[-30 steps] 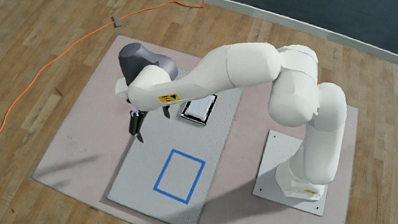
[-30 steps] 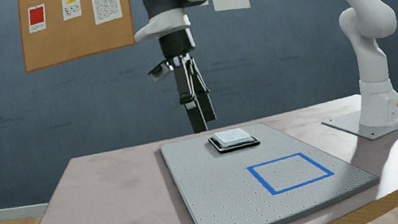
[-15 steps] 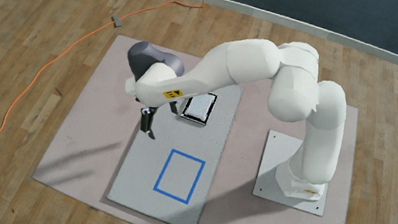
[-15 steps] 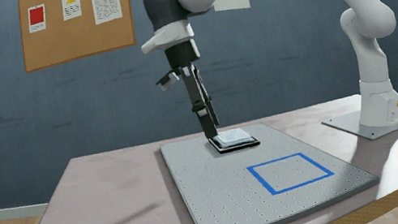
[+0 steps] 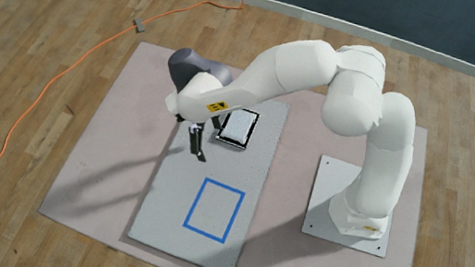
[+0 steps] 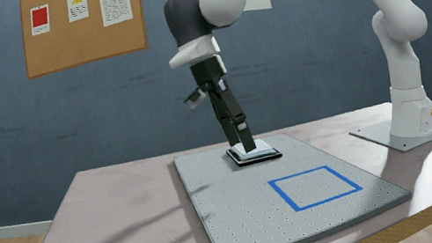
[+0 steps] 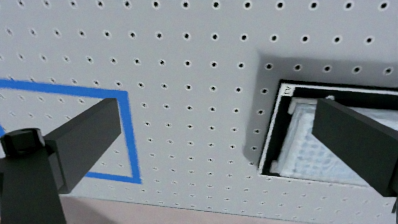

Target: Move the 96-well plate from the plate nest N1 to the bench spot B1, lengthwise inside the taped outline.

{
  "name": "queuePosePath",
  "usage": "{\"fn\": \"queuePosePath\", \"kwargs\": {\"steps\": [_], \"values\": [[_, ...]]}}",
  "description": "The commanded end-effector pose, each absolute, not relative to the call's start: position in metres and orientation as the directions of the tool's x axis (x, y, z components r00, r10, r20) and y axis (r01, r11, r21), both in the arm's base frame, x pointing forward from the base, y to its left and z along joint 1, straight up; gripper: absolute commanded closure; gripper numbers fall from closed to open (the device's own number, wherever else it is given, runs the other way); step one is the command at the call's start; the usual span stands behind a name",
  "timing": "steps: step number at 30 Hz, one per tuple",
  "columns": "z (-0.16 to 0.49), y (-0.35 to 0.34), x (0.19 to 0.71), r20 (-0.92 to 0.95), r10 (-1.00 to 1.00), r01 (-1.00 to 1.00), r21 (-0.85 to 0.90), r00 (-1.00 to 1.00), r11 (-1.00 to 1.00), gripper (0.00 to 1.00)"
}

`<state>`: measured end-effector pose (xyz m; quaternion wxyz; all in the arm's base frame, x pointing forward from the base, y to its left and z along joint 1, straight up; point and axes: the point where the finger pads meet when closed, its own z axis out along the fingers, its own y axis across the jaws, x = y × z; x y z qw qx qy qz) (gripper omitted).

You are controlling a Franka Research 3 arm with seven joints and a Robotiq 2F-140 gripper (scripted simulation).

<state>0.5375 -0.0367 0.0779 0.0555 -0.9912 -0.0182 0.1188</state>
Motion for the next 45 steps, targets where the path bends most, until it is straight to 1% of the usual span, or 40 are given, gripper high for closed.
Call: {"fn": "queuePosePath", "kwargs": {"steps": [1,4,13,17,22,31,34,39,43,45], "values": [[0.077,-0.044,0.538,-0.173,0.28,0.251,-0.171,0.944,-0.953,0.0],[0.074,-0.055,0.531,-0.153,0.373,0.344,-0.186,0.915,-0.92,0.0],[0.07,-0.076,0.518,-0.104,0.546,0.52,-0.202,0.831,-0.83,0.0],[0.07,-0.079,0.516,-0.095,0.573,0.548,-0.203,0.814,-0.812,0.0],[0.07,-0.095,0.508,-0.052,0.696,0.676,-0.197,0.717,-0.711,0.0],[0.075,-0.113,0.499,-0.004,0.821,0.809,-0.169,0.57,-0.563,0.0],[0.075,-0.113,0.499,-0.004,0.821,0.809,-0.169,0.57,-0.563,0.0],[0.081,-0.128,0.493,0.022,0.902,0.895,-0.131,0.432,-0.426,0.0],[0.084,-0.134,0.491,0.028,0.927,0.923,-0.113,0.373,-0.368,0.0],[0.087,-0.141,0.489,0.032,0.949,0.946,-0.094,0.313,-0.309,0.0]]}}
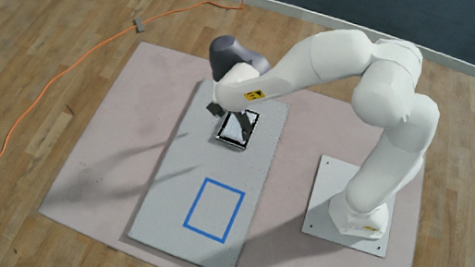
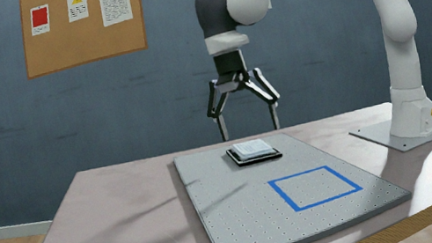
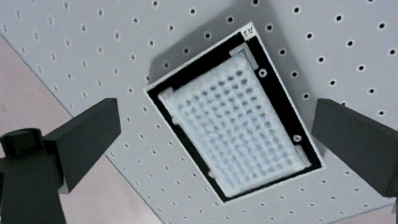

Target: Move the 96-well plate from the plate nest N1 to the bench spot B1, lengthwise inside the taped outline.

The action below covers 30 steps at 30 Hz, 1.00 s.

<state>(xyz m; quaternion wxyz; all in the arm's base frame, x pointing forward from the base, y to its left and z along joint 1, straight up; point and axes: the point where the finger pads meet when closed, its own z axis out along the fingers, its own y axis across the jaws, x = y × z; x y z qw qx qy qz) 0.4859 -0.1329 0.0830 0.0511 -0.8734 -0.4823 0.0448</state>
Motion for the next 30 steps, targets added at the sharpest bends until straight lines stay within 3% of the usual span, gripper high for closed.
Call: {"fn": "queuePosePath", "kwargs": {"steps": [1,15,30], "values": [[0.087,-0.141,0.489,0.032,0.949,0.946,-0.094,0.313,-0.309,0.0],[0.105,-0.168,0.48,0.007,0.999,0.999,-0.013,0.039,-0.039,0.0],[0.107,-0.171,0.479,0.003,1.0,1.0,-0.006,0.016,-0.016,0.0]]}}
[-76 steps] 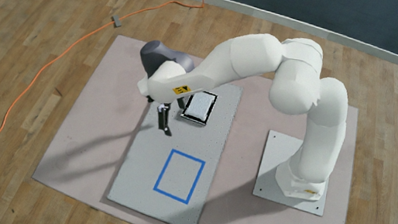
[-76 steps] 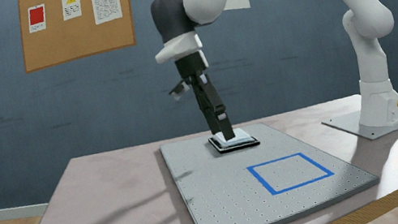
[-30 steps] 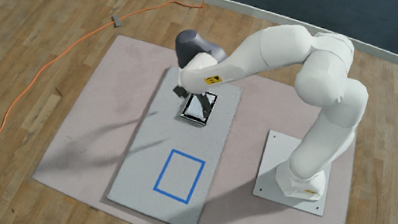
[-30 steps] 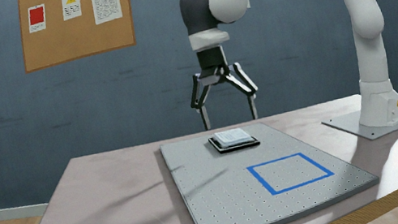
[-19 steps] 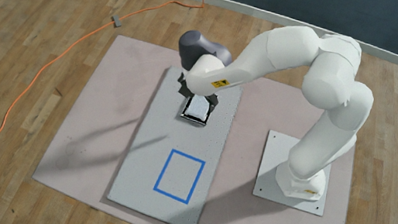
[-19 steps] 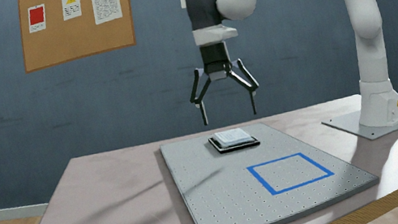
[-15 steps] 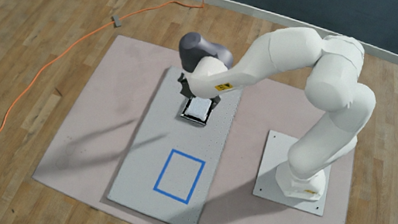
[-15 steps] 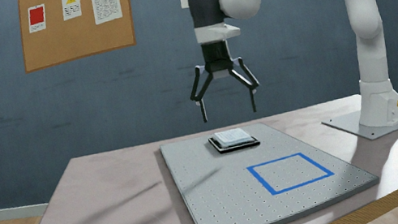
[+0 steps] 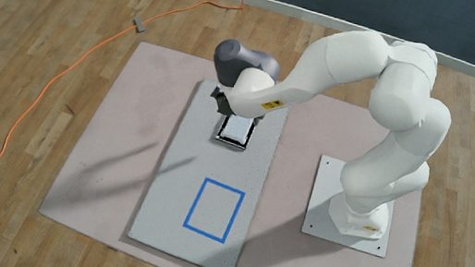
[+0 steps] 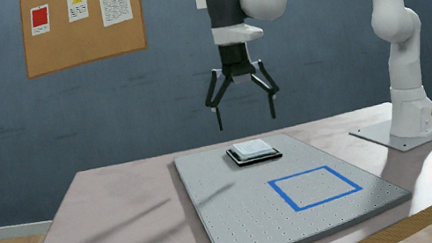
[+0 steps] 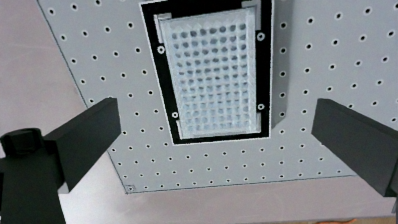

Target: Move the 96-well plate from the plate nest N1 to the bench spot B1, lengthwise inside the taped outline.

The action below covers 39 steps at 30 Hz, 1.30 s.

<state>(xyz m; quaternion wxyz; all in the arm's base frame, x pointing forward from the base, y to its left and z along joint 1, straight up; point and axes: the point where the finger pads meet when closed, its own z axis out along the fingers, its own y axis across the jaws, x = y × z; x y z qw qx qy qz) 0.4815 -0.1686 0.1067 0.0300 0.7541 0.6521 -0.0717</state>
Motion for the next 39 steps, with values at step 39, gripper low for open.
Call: {"fn": "queuePosePath", "kwargs": {"steps": [39], "values": [[0.09,-0.171,0.479,0.003,1.0,1.0,-0.006,0.016,-0.016,0.0]]}}
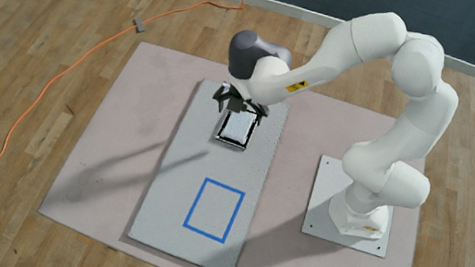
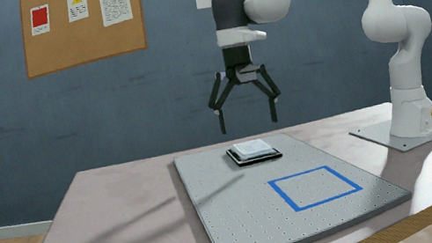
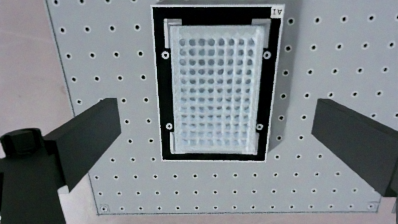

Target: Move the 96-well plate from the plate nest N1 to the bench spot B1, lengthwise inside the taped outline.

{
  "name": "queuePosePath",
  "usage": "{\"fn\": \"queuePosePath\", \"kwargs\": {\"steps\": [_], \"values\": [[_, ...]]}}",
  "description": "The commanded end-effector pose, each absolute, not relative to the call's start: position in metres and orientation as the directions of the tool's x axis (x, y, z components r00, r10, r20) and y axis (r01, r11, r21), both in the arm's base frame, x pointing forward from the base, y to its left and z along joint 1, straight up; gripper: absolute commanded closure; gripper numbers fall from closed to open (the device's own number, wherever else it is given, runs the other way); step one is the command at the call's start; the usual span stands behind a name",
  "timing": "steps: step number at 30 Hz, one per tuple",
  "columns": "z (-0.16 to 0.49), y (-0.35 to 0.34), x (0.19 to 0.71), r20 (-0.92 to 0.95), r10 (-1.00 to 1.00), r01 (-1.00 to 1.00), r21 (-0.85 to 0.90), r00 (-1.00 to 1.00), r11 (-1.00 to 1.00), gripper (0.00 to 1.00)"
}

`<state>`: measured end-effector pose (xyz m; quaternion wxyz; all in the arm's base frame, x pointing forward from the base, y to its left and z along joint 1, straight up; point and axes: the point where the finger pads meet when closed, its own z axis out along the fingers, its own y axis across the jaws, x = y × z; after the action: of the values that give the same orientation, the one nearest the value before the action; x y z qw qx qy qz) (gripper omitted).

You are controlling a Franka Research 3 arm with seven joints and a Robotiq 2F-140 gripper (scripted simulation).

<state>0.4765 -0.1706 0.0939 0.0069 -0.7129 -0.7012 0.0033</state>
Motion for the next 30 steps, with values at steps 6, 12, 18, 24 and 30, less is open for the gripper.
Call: {"fn": "queuePosePath", "kwargs": {"steps": [6,12,18,24,30], "values": [[0.083,-0.171,0.479,0.003,1.0,1.0,-0.006,0.016,-0.016,0.0],[0.073,-0.171,0.479,0.003,1.0,1.0,-0.006,0.016,-0.016,0.0],[0.063,-0.171,0.479,0.003,1.0,1.0,-0.006,0.016,-0.016,0.0],[0.057,-0.171,0.479,0.003,1.0,1.0,-0.006,0.016,-0.016,0.0],[0.047,-0.17,0.479,0.003,1.0,1.0,-0.006,0.016,-0.016,0.0]]}}
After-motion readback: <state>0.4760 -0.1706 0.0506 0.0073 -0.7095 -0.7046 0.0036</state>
